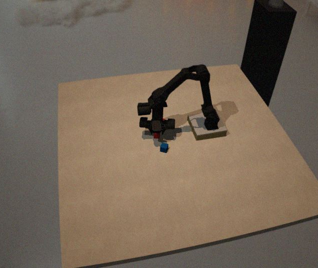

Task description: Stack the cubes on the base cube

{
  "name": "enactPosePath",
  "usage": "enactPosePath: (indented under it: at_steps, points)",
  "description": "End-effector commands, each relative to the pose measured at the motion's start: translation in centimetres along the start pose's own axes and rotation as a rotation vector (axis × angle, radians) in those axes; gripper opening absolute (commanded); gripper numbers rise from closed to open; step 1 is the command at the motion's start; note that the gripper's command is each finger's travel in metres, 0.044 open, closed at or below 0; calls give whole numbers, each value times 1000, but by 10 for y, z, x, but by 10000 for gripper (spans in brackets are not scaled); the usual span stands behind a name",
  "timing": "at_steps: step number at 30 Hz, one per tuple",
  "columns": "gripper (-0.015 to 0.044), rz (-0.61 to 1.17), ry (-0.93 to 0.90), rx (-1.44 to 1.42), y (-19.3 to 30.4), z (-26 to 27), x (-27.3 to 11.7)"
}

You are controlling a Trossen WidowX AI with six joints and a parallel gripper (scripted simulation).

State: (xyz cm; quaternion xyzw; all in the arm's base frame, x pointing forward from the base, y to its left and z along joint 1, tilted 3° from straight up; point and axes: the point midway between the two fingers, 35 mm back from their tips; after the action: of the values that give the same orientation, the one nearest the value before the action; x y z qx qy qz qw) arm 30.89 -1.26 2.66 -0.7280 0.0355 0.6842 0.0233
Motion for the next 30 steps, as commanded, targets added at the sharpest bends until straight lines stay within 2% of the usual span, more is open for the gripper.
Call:
enactPosePath:
  at_steps: [1, 5, 11, 30]
  points:
    - [212, 6, 1, 1, 1, 0, 3]
    - [108, 6, 1, 1, 1, 0, 3]
    - [105, 6, 1, 1, 1, -1, -1]
    - [105, 5, 2, 1, 0, -5, -60]
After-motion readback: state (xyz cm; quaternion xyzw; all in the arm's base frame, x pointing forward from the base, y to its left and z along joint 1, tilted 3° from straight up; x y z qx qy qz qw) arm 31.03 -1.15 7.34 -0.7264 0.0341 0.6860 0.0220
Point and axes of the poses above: the point midway between the two fingers, 35 mm back from their tips, its own x axis out along the fingers, its own z axis across the jaws, y = z × x, and after that the axes turned 10 degrees about -x, right-handed
